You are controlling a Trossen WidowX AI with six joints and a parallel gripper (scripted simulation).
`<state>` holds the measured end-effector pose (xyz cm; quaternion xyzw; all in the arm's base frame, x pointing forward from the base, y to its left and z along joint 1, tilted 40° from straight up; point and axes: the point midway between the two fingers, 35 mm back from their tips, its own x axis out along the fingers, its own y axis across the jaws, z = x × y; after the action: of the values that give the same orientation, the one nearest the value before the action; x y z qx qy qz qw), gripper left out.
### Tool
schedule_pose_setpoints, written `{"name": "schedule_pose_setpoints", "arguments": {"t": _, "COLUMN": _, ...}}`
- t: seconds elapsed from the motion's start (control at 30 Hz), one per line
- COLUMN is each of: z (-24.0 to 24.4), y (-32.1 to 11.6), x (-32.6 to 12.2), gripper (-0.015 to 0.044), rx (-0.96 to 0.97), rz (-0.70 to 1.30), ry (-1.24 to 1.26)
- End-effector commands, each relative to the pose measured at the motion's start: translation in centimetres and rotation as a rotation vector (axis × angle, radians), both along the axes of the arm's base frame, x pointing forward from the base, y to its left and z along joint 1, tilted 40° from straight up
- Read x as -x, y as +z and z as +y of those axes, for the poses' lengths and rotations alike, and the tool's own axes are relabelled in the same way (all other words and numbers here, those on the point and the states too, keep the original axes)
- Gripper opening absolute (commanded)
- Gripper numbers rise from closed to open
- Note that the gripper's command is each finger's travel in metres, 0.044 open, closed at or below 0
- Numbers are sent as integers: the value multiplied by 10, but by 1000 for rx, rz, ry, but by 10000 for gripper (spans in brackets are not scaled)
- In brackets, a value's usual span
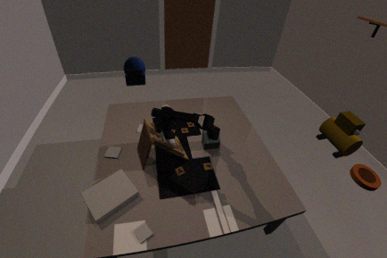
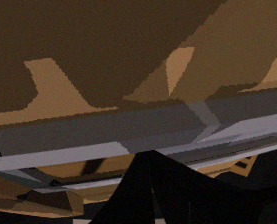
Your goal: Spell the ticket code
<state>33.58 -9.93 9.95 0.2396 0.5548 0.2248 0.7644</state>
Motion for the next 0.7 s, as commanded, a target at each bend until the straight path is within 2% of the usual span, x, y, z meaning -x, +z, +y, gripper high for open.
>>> {"name": "schedule_pose_setpoints", "arguments": {"t": 0.0, "z": 3, "y": 3, "x": 0, "gripper": 0, "rx": -4, "rz": -4, "ry": 1}}
{"name": "schedule_pose_setpoints", "arguments": {"t": 0.67, "z": -9, "y": 10, "x": 19, "gripper": 0, "rx": -3, "rz": -2, "ry": 1}}
